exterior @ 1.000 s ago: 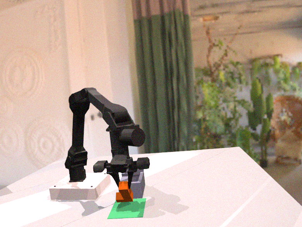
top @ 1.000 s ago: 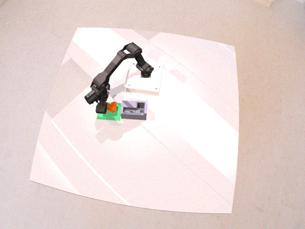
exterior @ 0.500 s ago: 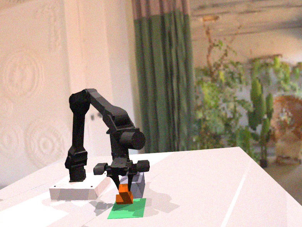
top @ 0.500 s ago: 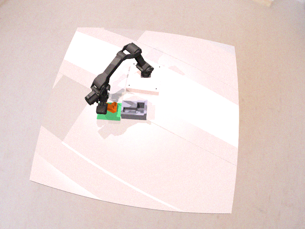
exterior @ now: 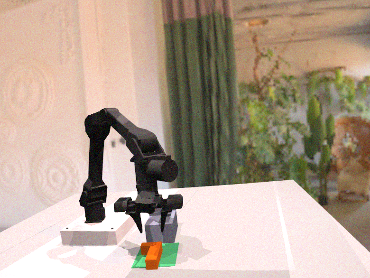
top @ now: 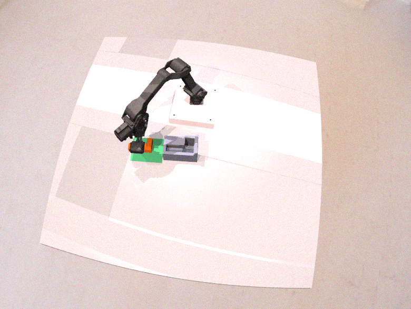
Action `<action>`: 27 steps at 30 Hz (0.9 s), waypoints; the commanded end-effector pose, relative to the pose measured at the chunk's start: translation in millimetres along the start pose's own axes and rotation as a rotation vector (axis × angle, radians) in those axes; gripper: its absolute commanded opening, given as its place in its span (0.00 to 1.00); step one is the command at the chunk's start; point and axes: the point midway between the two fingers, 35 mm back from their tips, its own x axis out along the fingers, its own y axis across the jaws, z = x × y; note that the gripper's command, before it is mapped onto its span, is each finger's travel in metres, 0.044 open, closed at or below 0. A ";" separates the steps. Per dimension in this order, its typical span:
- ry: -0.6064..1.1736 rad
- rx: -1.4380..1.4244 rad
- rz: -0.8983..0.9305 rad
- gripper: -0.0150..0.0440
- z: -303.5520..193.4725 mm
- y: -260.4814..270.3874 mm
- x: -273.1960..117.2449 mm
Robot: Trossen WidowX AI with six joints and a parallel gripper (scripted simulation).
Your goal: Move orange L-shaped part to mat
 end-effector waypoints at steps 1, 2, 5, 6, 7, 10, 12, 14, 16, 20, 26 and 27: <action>-0.009 -0.001 0.012 0.88 3.0 3.4 -24.6; -0.008 -0.001 0.012 0.92 3.1 3.6 -35.3; -0.007 -0.002 0.013 0.93 1.2 1.8 -72.0; -0.007 -0.002 0.014 0.93 0.5 1.0 -78.8; -0.007 -0.002 0.014 0.93 0.2 0.7 -81.1; -0.022 0.002 0.024 0.93 2.9 2.8 -76.2; -0.022 0.002 0.024 0.93 2.9 2.8 -76.2; -0.022 0.002 0.024 0.93 2.9 2.8 -76.2; -0.022 0.002 0.024 0.93 2.9 2.8 -76.2; -0.022 0.002 0.024 0.93 2.9 2.8 -76.2; -0.022 0.002 0.024 0.93 2.9 2.8 -76.2; -0.022 0.002 0.024 0.93 2.9 2.8 -76.2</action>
